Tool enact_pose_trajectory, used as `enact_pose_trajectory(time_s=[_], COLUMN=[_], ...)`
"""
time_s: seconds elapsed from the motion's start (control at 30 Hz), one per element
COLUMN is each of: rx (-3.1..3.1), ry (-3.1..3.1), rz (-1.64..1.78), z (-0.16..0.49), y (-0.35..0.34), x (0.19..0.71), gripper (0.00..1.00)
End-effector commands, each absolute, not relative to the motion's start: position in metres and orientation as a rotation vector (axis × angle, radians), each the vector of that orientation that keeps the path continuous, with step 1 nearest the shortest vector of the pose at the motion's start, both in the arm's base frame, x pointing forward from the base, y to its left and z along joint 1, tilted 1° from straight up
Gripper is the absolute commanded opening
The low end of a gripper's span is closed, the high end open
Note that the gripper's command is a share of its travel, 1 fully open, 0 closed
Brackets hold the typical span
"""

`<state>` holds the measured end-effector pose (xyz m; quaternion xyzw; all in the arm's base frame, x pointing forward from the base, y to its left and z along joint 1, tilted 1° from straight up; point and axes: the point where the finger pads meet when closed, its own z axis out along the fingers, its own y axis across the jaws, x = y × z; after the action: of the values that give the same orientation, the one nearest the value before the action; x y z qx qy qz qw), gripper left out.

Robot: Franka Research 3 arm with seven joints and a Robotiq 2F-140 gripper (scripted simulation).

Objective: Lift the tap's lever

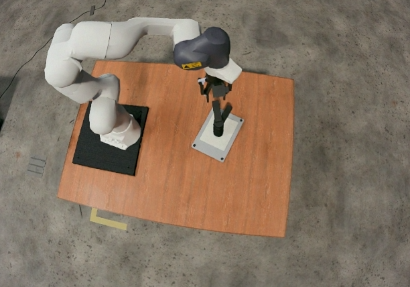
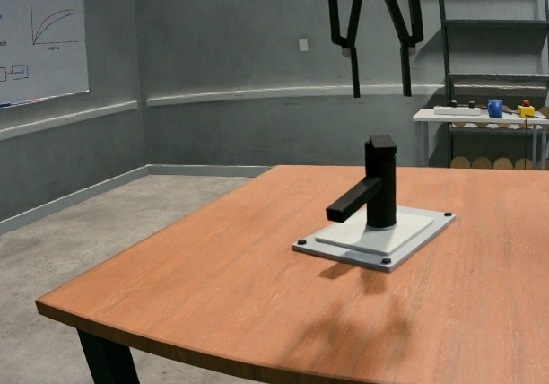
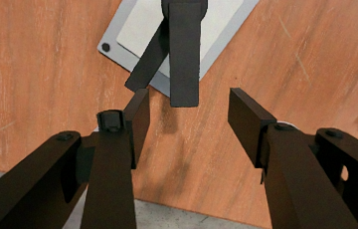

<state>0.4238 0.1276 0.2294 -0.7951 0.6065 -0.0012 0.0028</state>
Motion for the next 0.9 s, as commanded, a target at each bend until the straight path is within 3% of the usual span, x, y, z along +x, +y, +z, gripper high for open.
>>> enact_pose_trajectory(time_s=[0.0, 0.87], rx=[-2.486, -2.486], ry=[1.906, 1.906], rz=[-0.005, -0.005], z=[0.225, 0.187], y=[0.129, 0.129], x=[0.425, 0.425], gripper=[0.47, 0.47])
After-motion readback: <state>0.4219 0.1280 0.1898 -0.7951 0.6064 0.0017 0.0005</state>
